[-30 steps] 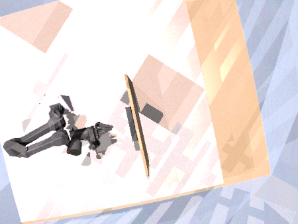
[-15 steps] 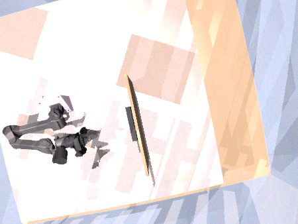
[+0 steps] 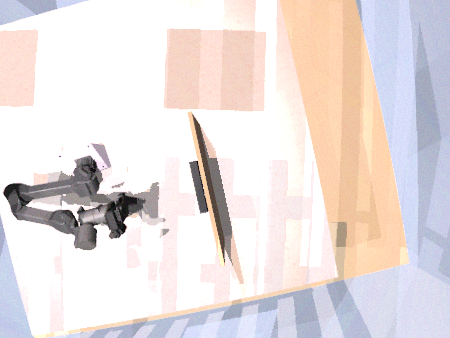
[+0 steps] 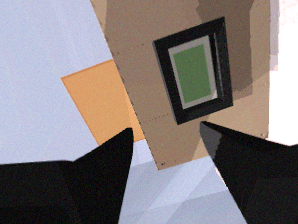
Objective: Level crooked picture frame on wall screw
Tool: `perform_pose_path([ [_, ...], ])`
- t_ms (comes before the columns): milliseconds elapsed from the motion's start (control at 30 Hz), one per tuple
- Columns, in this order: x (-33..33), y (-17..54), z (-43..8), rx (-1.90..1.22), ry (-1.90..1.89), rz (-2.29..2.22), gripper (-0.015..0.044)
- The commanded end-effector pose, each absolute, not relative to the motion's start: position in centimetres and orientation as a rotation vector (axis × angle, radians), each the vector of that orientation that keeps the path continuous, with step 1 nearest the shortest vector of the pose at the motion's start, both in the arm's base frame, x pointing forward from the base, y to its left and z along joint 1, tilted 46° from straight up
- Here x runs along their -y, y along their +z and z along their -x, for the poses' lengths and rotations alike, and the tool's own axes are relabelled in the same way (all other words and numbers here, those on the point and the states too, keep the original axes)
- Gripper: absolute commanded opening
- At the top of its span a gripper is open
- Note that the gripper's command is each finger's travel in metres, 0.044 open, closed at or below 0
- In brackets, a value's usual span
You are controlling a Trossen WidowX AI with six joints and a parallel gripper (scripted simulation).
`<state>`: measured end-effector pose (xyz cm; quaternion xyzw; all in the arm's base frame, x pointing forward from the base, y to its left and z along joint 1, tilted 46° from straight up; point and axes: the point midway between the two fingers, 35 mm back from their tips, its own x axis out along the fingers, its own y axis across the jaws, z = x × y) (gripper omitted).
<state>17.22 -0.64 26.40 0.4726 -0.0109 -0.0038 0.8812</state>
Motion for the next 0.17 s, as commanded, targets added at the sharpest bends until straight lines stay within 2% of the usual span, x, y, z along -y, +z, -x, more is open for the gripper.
perform_pose_path([
  [0, 0.57, 26.62, -17.06, 0.026, -0.001, -0.979, 0.0260],
  [133, 0.57, 26.62, -17.06, 0.026, -0.001, -0.979, 0.0260],
])
